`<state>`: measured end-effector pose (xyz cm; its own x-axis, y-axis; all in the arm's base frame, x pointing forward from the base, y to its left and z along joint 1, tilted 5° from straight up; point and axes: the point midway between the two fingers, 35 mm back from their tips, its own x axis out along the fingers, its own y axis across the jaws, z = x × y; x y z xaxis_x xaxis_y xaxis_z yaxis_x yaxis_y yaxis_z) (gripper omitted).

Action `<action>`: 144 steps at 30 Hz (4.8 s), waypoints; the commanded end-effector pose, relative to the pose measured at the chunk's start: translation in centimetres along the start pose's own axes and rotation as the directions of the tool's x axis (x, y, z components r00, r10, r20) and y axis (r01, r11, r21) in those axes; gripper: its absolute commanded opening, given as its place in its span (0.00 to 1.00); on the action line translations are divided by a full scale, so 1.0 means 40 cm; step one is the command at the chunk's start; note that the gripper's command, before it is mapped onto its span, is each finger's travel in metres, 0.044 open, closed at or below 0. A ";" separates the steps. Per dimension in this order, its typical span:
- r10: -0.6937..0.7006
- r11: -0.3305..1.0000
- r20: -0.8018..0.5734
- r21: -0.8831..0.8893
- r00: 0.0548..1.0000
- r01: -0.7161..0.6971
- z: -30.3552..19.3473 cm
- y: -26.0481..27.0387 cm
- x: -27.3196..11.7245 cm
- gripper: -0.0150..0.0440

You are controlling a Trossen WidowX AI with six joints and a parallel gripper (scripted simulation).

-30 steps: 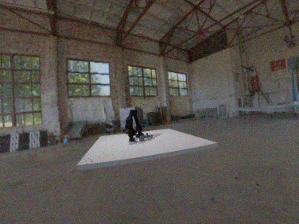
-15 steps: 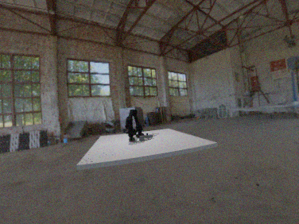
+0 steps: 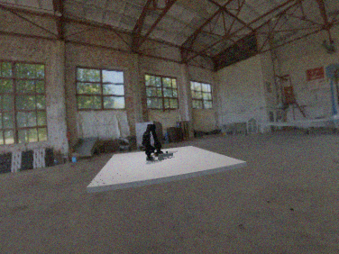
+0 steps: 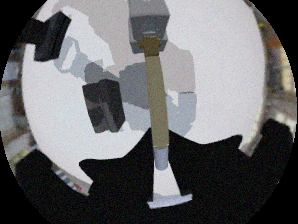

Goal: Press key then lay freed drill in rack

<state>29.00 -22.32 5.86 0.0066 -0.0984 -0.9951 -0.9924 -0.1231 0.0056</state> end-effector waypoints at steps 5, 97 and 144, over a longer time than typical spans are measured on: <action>-0.006 1.000 -0.002 -0.003 1.000 0.006 0.000 -0.001 -0.011 0.25; -0.006 1.000 -0.002 -0.003 1.000 0.006 0.000 -0.006 -0.071 0.25; 0.000 1.000 -0.003 -0.004 1.000 0.000 -0.033 0.184 -0.032 0.25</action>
<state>21.77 -24.43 7.36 -0.0038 -0.1002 -0.9950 -0.9925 -0.1209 0.0160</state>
